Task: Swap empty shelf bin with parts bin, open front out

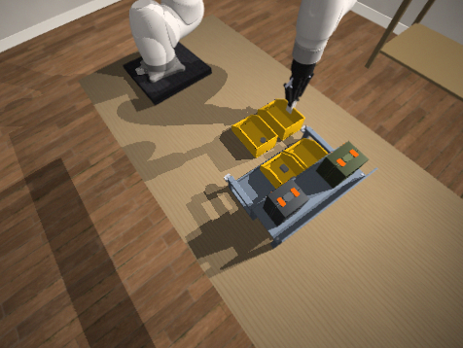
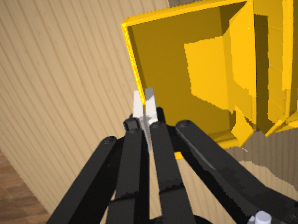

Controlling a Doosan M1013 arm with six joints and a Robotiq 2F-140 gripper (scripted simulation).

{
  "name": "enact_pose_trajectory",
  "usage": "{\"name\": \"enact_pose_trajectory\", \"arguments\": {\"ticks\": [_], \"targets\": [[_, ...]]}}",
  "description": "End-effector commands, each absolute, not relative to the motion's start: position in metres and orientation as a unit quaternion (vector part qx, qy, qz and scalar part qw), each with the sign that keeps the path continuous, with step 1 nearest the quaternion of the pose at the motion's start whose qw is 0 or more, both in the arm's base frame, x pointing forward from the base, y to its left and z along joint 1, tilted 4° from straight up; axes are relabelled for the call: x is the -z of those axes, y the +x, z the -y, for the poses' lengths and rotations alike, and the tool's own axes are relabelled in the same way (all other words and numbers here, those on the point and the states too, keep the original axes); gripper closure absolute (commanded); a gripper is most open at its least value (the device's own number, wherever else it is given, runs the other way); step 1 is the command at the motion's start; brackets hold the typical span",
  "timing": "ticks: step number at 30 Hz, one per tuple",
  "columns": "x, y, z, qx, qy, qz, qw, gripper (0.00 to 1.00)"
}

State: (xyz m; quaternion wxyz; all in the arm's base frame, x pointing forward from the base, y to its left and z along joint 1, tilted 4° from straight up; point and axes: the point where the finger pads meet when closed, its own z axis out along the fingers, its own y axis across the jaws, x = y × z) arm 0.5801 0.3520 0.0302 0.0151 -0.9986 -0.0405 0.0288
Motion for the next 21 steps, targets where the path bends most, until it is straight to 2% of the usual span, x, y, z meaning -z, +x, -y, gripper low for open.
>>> {"name": "enact_pose_trajectory", "arguments": {"ticks": [1, 21], "targets": [[-0.0297, 0.5801, -0.3520, -0.029, -0.999, 0.041, 0.015, 0.90], [-0.0234, 0.5797, -0.3522, -0.029, -0.999, 0.041, 0.015, 0.90]]}}
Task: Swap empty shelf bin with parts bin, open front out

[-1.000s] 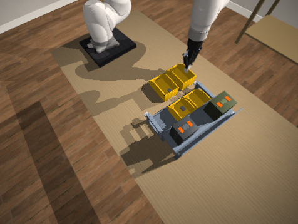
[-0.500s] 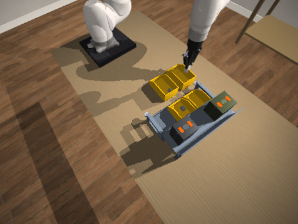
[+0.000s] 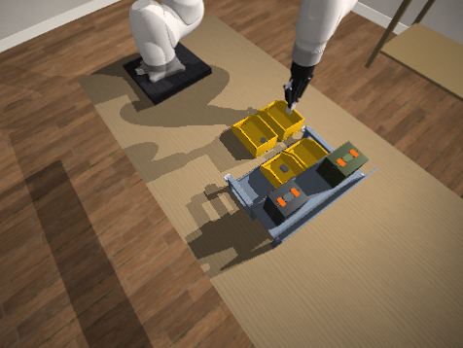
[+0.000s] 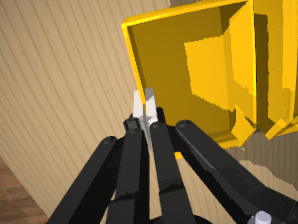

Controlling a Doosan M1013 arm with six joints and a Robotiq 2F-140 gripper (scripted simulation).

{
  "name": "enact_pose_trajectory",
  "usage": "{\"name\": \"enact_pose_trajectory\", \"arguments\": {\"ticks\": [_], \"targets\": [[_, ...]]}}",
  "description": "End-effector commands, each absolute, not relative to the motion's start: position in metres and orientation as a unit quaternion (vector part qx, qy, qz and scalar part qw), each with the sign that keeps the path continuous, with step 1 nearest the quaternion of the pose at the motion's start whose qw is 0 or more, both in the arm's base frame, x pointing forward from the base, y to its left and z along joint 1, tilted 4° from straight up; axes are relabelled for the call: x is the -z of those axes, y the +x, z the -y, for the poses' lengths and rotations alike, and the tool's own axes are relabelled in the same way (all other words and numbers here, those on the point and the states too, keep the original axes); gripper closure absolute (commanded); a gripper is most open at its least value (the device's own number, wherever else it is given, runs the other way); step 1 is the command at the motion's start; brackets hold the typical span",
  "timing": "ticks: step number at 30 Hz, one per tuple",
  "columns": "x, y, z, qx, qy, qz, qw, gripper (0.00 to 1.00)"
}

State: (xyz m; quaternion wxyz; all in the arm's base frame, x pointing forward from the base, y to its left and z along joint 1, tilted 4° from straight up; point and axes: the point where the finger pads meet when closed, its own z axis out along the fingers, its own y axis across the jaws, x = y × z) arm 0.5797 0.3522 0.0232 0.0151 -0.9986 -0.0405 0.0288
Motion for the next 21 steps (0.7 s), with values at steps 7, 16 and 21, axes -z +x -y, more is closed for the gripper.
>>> {"name": "enact_pose_trajectory", "arguments": {"ticks": [7, 16, 21], "targets": [[-0.0234, 0.5797, -0.3522, -0.029, -0.999, 0.041, 0.015, 0.76], [-0.0234, 0.5797, -0.3522, -0.029, -0.999, 0.041, 0.015, 0.76], [-0.0234, 0.5797, -0.3522, -0.029, -0.999, 0.041, 0.015, 0.76]]}}
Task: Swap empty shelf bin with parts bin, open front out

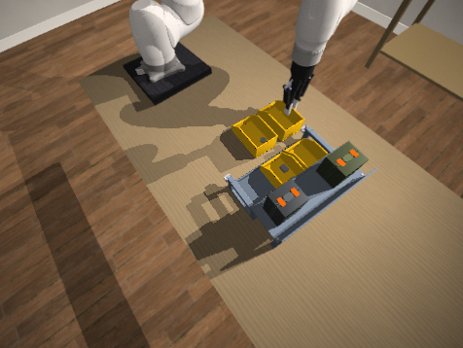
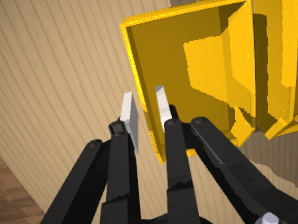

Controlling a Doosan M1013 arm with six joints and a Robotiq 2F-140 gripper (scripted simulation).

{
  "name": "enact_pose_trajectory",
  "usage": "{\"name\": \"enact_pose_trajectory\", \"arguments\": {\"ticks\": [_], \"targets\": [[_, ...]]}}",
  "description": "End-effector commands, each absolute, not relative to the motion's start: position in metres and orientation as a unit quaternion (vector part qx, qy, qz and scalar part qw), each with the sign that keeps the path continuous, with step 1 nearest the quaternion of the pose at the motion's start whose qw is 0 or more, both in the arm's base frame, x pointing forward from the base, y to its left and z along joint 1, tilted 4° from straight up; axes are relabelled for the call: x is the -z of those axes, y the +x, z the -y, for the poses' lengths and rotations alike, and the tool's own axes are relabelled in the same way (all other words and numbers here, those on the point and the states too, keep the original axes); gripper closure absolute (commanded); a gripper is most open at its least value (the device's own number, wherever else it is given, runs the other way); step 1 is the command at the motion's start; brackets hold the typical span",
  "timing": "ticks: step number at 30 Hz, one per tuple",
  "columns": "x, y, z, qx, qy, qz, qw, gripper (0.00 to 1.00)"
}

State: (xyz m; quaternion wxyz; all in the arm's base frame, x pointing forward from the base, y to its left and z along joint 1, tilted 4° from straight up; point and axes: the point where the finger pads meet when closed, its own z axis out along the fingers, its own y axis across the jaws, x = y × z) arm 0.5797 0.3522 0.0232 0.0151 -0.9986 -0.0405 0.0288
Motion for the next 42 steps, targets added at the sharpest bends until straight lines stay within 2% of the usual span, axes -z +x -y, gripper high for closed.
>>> {"name": "enact_pose_trajectory", "arguments": {"ticks": [1, 42], "targets": [[-0.0234, 0.5797, -0.3522, -0.029, -0.999, 0.041, 0.015, 0.76], [-0.0309, 0.5801, -0.3520, -0.029, -0.999, 0.041, 0.015, 0.76]]}}
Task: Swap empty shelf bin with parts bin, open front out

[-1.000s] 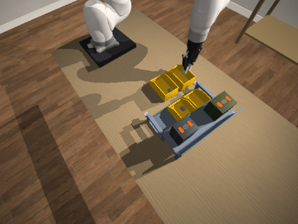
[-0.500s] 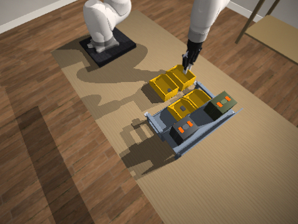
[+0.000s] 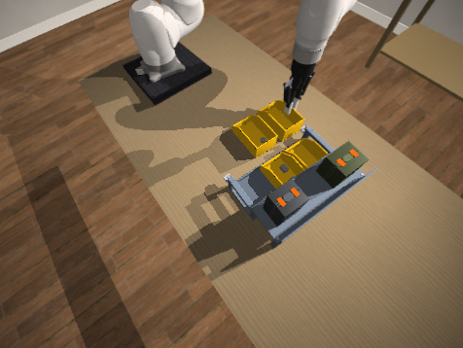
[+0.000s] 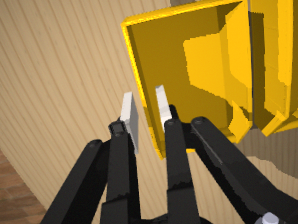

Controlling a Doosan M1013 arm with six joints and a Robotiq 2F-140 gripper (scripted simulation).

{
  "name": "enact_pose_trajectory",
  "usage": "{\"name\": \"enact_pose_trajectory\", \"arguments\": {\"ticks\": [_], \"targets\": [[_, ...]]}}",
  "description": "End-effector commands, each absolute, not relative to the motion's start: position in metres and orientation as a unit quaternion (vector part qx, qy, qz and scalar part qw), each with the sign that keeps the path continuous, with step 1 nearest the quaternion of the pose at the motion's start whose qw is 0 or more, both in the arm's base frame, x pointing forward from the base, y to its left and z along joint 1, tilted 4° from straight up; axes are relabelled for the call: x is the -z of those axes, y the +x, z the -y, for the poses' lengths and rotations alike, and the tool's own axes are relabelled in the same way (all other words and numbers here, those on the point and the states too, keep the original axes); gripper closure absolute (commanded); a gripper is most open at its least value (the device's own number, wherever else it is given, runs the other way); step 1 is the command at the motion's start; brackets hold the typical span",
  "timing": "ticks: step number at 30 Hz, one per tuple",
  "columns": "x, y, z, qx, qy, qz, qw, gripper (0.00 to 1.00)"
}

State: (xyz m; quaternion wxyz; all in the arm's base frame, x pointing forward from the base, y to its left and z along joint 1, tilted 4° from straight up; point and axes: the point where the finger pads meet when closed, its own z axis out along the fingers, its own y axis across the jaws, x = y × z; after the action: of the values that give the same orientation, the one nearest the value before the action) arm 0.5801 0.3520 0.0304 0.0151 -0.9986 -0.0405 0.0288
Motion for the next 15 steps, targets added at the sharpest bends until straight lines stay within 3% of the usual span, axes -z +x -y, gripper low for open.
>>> {"name": "enact_pose_trajectory", "arguments": {"ticks": [1, 15], "targets": [[-0.032, 0.580, -0.352, -0.029, -0.999, 0.041, 0.015, 0.76], [-0.050, 0.581, -0.351, -0.029, -0.999, 0.041, 0.015, 0.76]]}}
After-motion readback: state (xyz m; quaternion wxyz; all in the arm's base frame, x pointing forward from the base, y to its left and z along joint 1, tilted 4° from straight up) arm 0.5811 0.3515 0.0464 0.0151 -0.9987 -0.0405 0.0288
